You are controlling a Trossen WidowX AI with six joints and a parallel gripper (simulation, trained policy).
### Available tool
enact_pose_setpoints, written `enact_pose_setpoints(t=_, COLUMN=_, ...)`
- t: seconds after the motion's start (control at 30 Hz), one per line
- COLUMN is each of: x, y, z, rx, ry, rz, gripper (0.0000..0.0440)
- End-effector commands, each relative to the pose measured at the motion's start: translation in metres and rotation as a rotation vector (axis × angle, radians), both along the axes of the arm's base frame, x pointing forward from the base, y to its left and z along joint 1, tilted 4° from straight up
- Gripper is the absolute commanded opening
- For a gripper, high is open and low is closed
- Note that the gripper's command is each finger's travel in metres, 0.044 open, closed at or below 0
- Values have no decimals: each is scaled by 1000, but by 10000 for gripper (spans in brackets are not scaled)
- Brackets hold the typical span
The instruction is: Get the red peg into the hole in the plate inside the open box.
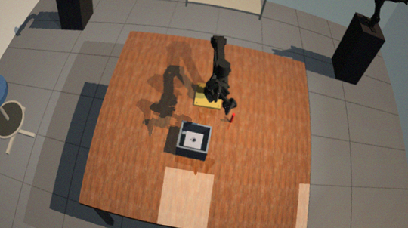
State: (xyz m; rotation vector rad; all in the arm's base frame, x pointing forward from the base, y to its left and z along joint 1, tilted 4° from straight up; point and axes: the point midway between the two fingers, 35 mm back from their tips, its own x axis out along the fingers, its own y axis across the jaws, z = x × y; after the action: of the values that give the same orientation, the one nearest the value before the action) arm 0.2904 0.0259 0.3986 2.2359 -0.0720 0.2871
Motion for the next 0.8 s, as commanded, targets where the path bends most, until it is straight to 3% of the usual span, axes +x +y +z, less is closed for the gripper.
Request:
enact_pose_setpoints(t=0.0, x=5, y=10, z=-16, rx=-34, ry=84, rz=24, gripper=440)
enact_pose_setpoints(t=0.37, x=7, y=48, z=-83, rx=-195, ry=417, rz=135, gripper=440)
enact_pose_setpoints(t=0.77, x=-21, y=76, z=-145, rx=-407, ry=755, rz=266, gripper=440)
